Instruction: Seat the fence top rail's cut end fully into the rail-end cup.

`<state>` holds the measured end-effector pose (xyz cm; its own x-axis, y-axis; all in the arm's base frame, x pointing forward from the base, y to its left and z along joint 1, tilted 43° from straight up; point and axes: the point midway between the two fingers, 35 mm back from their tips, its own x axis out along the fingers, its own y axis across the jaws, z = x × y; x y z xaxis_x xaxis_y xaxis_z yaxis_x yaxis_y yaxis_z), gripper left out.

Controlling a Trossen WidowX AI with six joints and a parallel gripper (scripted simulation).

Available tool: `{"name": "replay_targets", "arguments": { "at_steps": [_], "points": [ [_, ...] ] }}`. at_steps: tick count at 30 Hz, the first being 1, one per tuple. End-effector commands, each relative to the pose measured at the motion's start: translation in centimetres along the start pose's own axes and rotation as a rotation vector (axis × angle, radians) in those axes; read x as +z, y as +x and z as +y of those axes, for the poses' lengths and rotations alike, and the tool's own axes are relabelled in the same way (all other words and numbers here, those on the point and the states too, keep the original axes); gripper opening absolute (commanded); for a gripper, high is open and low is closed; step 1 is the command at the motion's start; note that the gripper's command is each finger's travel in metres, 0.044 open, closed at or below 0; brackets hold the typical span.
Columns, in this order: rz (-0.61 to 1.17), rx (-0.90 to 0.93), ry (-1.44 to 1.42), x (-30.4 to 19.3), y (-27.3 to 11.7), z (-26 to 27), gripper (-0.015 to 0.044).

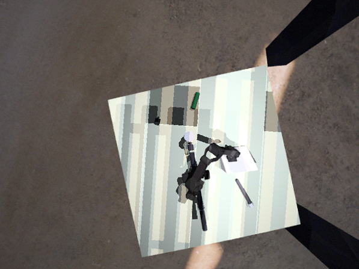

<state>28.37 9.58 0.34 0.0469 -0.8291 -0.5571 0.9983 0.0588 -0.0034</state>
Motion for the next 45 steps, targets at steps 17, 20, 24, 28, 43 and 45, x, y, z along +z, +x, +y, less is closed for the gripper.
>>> {"name": "replay_targets", "arguments": {
  "at_steps": [17, 20, 24, 28, 43, 45],
  "points": [
    [0.002, 0.0, 0.0, 0.3, -0.6, 0.2, 0.0],
    [0.002, 0.0, 0.0, 0.4, -0.7, 0.3, 0.0],
    [0.002, 0.0, 0.0, 0.4, -0.8, 0.4, 0.0],
    [0.002, -0.001, -0.001, 0.7, -0.7, 0.3, 0.0],
    [-0.001, -0.008, -0.006, 2.3, 0.2, 0.2, 0.0],
    [-0.001, -0.01, -0.006, 2.2, 0.2, 0.2, 0.0]
  ]
}}
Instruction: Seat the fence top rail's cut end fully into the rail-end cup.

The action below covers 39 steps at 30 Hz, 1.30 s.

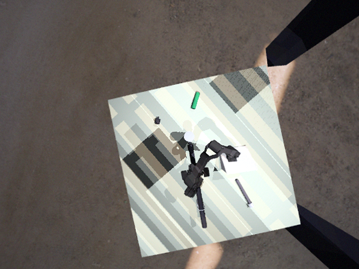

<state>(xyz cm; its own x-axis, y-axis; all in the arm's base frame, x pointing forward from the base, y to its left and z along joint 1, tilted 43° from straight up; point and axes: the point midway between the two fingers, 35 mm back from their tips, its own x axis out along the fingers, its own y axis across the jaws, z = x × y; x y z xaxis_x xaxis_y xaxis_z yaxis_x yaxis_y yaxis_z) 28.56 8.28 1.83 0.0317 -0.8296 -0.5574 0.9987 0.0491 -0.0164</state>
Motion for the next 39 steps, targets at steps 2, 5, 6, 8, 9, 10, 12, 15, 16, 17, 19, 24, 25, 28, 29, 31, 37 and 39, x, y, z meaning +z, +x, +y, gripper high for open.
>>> {"name": "replay_targets", "arguments": {
  "at_steps": [2, 5, 6, 8, 9, 10, 12, 15, 16, 17, 19, 24, 25, 28, 29, 31, 37, 39],
  "points": [
    [0.0, 0.001, 0.0, 0.07, -0.02, 0.02, 0.0],
    [0.0, 0.0, 0.0, -0.02, 0.0, 0.0, 0.0],
    [0.0, 0.0, 0.0, -0.02, 0.0, 0.0, 0.0],
    [0.0, 0.0, 0.0, -0.02, 0.0, 0.0, 0.0],
    [0.0, 0.0, 0.0, -0.02, 0.0, 0.01, 0.0],
    [0.0, 0.0, 0.0, -0.02, -0.01, 0.01, 0.0],
    [-0.001, 0.0, -0.001, -0.01, -0.02, 0.02, 0.0],
    [-0.002, 0.0, -0.002, 0.01, -0.05, 0.05, 0.0],
    [-0.002, 0.0, -0.002, 0.02, -0.06, 0.06, 0.0],
    [-0.003, 0.0, -0.002, 0.03, -0.07, 0.07, 0.0],
    [-0.004, 0.0, -0.003, 0.04, -0.09, 0.09, 0.0],
    [-0.006, 0.001, -0.005, 0.09, -0.15, 0.13, 0.0],
    [-0.007, 0.001, -0.005, 0.1, -0.16, 0.14, 0.0],
    [-0.008, 0.001, -0.006, 0.13, -0.2, 0.16, 0.0],
    [-0.009, 0.001, -0.006, 0.14, -0.21, 0.17, 0.0],
    [-0.01, 0.002, -0.007, 0.16, -0.23, 0.19, 0.0],
    [-0.012, 0.002, -0.008, 0.22, -0.28, 0.23, 0.0],
    [-0.013, 0.002, -0.008, 0.24, -0.3, 0.25, 0.0]
  ]
}}
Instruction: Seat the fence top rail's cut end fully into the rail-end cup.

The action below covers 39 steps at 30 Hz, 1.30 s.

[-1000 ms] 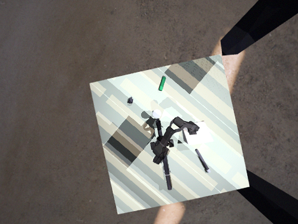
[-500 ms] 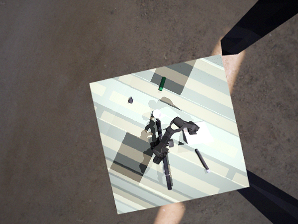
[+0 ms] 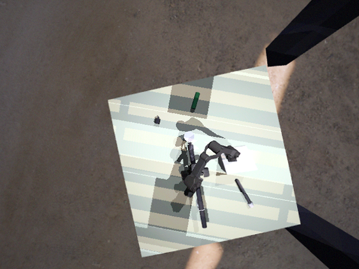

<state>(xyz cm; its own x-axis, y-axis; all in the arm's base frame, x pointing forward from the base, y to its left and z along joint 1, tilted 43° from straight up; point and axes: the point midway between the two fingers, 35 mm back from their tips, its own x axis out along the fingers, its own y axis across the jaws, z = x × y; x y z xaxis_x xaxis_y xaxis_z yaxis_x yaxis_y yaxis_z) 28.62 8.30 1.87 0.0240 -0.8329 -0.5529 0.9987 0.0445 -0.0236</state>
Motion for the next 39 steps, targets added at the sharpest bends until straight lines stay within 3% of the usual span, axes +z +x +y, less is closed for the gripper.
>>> {"name": "replay_targets", "arguments": {
  "at_steps": [1, 39],
  "points": [
    [-0.008, 0.01, -0.005, 0.2, -0.3, 0.2, 0.0],
    [-0.001, -0.002, -0.001, 1.3, 0.1, 0.1, 0.0]
  ]
}}
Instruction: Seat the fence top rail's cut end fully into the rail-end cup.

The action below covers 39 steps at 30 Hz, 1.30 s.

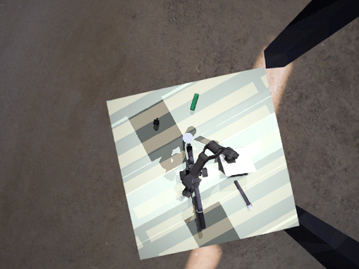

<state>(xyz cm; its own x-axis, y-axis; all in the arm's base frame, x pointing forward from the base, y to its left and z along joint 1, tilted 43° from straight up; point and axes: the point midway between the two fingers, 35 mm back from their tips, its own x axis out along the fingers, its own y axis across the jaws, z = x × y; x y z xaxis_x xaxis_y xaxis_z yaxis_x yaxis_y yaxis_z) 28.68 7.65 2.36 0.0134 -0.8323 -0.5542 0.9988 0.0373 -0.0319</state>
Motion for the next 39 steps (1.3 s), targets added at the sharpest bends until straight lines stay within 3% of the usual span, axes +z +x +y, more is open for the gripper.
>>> {"name": "replay_targets", "arguments": {
  "at_steps": [1, 39],
  "points": [
    [-0.003, 0.008, 0.002, 0.6, -0.1, 0.1, 0.0],
    [-0.002, -0.003, -0.001, 2.2, 0.4, 0.1, 0.0]
  ]
}}
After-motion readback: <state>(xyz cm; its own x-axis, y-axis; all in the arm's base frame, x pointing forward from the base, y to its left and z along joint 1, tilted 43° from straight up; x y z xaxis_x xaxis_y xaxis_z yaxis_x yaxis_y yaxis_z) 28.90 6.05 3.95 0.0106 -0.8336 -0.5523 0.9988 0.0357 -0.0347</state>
